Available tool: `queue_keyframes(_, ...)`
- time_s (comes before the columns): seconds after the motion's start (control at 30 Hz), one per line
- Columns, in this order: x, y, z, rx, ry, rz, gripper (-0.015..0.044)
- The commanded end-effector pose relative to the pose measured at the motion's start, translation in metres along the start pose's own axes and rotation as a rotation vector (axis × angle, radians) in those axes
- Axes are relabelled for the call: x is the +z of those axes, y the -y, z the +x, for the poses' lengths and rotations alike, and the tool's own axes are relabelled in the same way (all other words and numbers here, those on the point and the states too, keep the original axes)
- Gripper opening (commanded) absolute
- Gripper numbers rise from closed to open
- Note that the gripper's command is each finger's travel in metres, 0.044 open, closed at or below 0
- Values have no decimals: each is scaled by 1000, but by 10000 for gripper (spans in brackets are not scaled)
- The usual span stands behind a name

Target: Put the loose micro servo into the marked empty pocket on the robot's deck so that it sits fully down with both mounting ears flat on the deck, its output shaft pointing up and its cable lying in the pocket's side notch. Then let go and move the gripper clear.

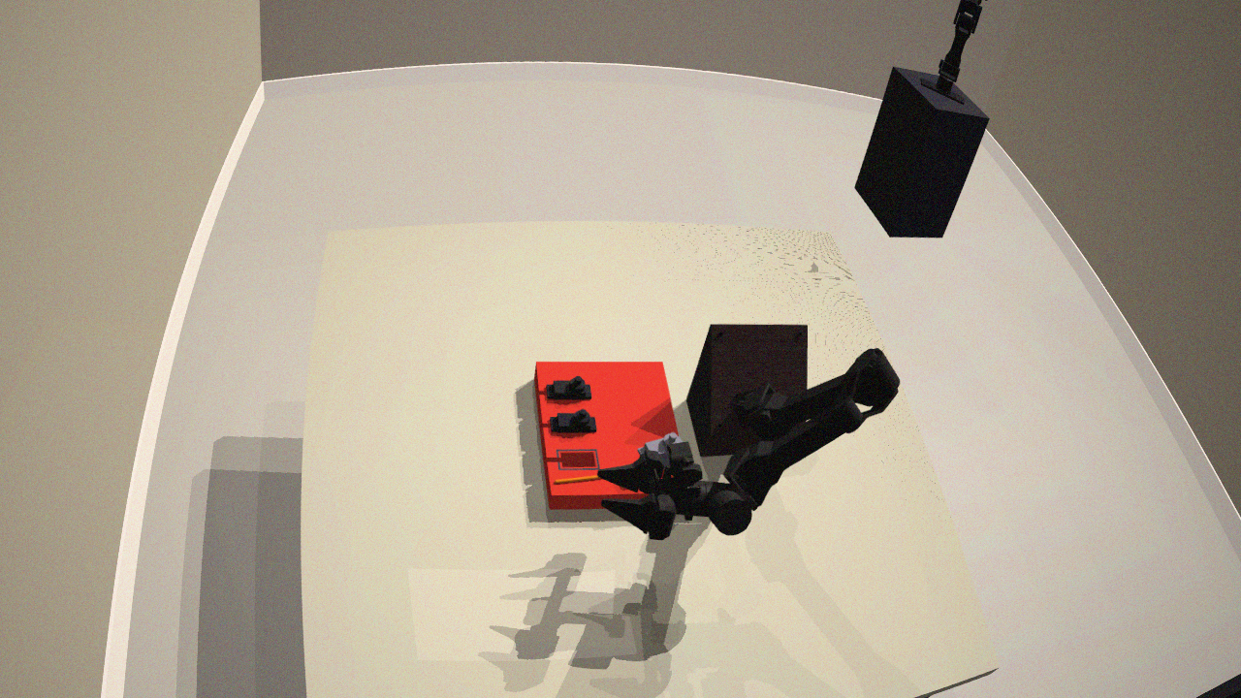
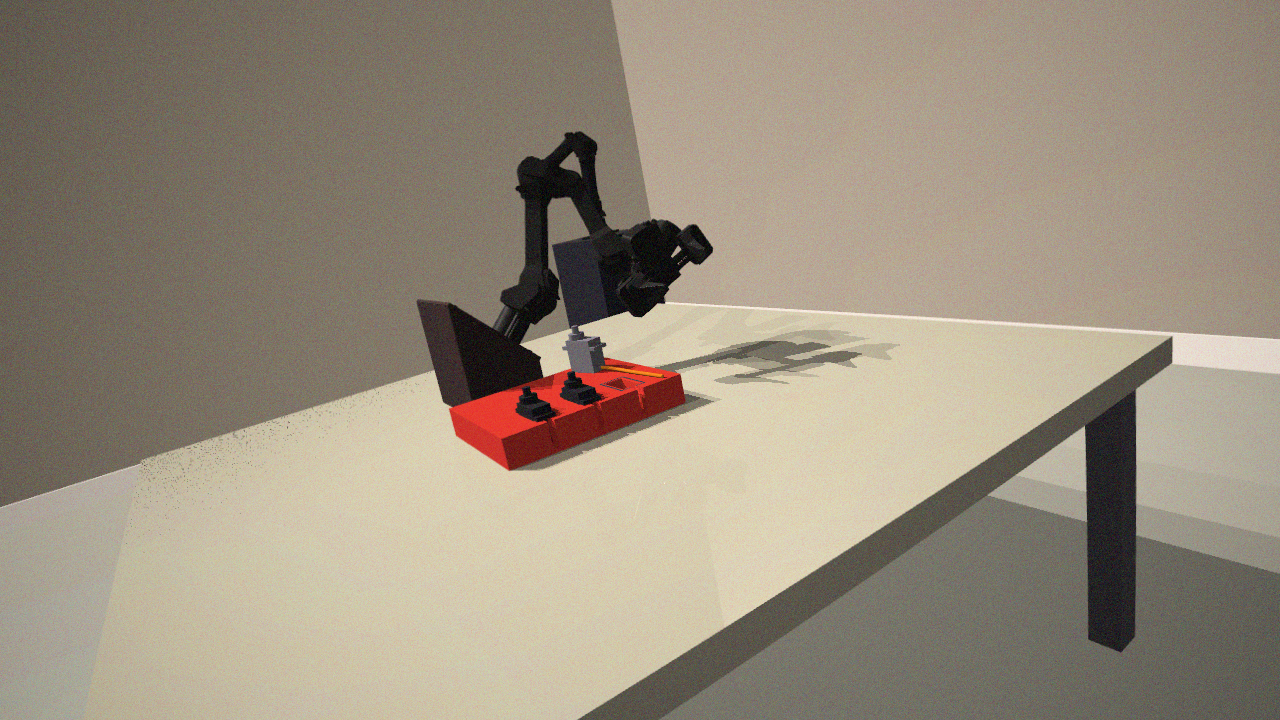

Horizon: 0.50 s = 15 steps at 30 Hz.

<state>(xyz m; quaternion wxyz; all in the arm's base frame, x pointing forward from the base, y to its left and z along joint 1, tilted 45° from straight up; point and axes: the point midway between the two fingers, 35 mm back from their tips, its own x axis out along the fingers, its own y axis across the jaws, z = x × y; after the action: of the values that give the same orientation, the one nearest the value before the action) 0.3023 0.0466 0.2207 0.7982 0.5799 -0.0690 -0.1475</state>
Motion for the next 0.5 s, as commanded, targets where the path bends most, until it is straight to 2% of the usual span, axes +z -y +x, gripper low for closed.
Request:
queue_keyframes(0.0,-3,8,8,-40,-25,-111,440)
queue_keyframes(0.47,-1,45,32,-204,-161,-518,440)
